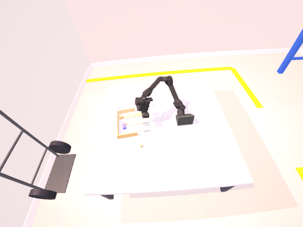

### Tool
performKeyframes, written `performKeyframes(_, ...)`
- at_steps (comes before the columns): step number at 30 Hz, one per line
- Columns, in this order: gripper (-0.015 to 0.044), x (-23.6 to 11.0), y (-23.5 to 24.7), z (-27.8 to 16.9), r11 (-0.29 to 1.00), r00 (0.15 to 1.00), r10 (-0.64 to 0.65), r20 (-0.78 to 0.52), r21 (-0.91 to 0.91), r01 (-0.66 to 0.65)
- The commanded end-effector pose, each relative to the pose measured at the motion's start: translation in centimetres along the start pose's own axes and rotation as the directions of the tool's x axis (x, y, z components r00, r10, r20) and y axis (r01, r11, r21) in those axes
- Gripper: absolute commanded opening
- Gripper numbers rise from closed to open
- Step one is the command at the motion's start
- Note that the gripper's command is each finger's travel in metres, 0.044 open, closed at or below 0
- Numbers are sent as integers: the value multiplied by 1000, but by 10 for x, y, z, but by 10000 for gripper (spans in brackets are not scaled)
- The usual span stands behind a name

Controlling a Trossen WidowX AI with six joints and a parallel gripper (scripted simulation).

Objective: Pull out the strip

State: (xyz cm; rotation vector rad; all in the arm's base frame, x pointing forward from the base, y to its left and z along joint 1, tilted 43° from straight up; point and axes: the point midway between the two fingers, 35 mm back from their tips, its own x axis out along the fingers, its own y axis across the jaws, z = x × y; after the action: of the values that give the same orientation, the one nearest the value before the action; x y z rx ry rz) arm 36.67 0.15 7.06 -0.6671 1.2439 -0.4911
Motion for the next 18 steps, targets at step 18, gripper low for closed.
performKeyframes(18,0,41,-15,-7,1000,946,25,-324,-5,-28)
